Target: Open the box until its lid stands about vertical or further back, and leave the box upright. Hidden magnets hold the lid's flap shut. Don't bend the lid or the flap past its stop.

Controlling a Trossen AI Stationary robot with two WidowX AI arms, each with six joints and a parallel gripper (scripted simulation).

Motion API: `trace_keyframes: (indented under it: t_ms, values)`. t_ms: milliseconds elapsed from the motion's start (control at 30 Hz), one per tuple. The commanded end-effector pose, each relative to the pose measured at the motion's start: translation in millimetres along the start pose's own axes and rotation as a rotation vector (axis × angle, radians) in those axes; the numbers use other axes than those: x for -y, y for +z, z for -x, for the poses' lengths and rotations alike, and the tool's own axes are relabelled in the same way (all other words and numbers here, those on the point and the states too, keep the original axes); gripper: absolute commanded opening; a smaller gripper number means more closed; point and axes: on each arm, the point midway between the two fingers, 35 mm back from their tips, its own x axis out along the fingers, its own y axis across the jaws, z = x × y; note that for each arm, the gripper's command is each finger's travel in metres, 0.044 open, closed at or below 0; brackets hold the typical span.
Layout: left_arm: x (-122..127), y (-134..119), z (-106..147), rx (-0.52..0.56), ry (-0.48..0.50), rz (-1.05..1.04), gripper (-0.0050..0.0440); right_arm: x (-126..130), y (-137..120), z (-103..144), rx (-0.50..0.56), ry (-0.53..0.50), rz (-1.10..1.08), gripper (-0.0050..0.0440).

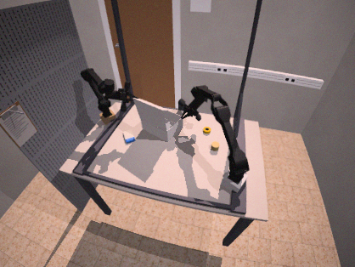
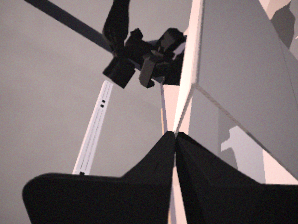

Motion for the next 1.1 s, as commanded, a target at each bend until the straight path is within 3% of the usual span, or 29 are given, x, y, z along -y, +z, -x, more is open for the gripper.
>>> trace_keyframes:
  t_ms: [0, 667, 1067]
  values:
    - [5.1, -0.5, 9.3, -0.023, -0.001, 0.013, 0.0029, -5.7, 2.7, 0.6, 0.007, 0.016, 0.012, 0.0004]
    - [5.1, -0.5, 9.3, -0.023, -0.001, 0.013, 0.0029, -5.6, 4.5, 1.2, 0.01, 0.017, 0.016, 0.0004]
    - [2.4, -0.9, 9.9, -0.024, 0.004, 0.0, 0.006, -5.6, 4.5, 1.2, 0.01, 0.017, 0.016, 0.0004]
